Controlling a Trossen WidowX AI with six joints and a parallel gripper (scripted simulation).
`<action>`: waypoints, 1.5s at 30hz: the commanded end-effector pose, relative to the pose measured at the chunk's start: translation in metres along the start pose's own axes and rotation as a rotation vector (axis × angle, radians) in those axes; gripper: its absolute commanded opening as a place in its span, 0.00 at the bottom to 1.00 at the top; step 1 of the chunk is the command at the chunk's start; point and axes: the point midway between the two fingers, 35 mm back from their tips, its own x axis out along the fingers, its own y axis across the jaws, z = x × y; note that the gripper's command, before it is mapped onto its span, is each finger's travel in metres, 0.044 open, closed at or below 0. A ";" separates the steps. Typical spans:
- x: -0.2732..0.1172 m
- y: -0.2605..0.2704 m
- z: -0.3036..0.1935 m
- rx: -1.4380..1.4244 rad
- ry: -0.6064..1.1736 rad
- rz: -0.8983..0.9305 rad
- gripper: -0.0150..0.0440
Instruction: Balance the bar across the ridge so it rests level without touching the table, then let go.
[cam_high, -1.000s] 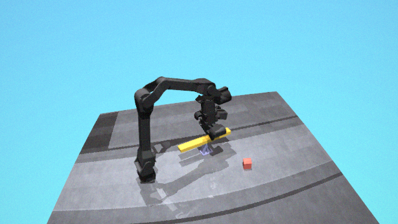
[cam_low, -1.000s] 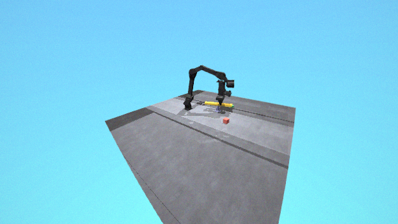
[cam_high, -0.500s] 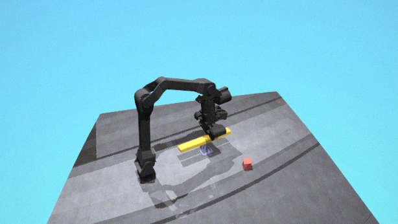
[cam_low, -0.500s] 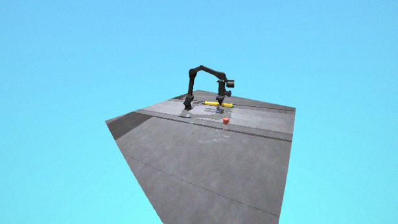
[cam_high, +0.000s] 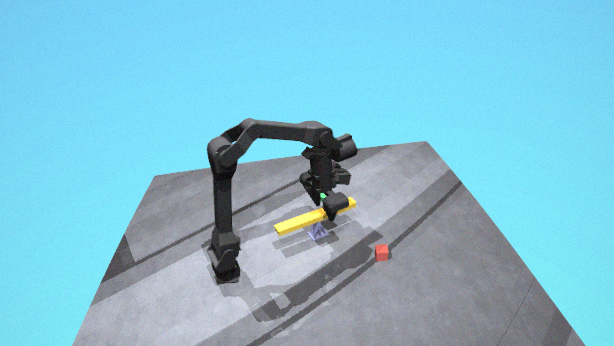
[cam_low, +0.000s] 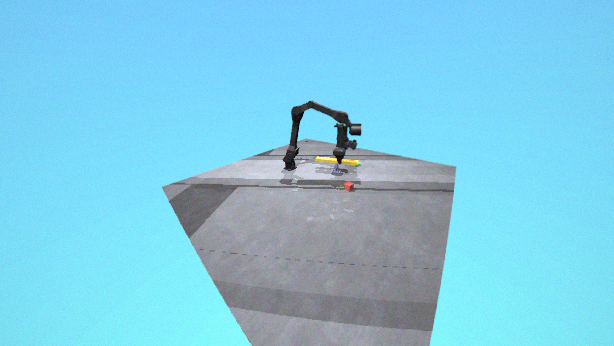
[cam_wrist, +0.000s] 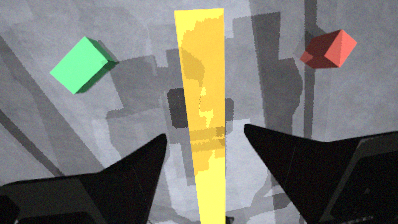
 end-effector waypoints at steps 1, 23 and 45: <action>0.000 0.000 0.000 0.000 0.000 -0.001 1.00; -0.100 0.000 0.000 0.000 -0.010 0.001 1.00; -0.100 0.000 0.000 0.000 -0.010 0.001 1.00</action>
